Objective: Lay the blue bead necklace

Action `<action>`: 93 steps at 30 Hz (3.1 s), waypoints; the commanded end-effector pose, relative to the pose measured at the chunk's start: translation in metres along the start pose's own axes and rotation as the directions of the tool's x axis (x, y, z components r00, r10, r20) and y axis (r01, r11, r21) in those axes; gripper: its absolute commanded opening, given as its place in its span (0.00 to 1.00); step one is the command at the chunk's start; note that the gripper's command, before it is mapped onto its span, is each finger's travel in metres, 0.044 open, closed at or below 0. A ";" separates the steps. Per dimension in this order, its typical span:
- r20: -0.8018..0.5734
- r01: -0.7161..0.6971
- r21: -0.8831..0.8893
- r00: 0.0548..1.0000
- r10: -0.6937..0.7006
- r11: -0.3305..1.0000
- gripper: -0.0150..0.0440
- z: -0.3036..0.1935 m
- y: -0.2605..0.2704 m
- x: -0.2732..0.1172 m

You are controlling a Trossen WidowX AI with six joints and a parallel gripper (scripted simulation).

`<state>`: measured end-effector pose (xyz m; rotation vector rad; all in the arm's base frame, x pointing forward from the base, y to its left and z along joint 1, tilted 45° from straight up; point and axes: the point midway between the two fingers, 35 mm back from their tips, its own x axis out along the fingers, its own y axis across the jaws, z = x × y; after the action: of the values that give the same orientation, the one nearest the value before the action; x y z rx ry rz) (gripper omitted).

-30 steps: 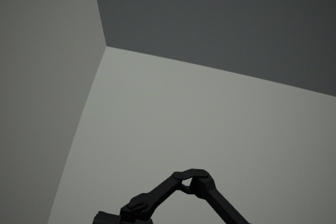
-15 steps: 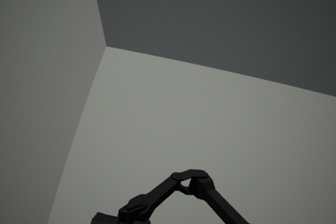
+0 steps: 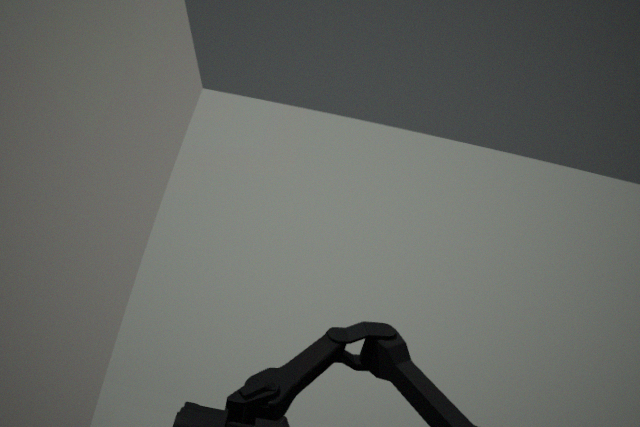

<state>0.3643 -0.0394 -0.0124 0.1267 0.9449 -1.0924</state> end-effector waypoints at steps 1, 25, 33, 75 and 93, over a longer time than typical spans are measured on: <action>0.003 0.001 0.004 1.000 -0.001 1.000 1.00 0.000 0.000 -0.001; 0.002 0.001 -0.522 1.000 -0.001 0.853 0.51 -0.011 -0.006 -0.033; 0.004 0.000 -0.513 1.000 0.003 0.858 0.46 -0.009 -0.005 -0.026; -0.001 0.001 -0.515 1.000 -0.002 0.857 0.25 -0.010 -0.006 0.005; -0.001 0.001 -0.515 1.000 -0.002 0.857 0.25 -0.010 -0.006 0.005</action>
<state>0.3544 -0.0409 -0.0205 -0.3175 1.2099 -0.8047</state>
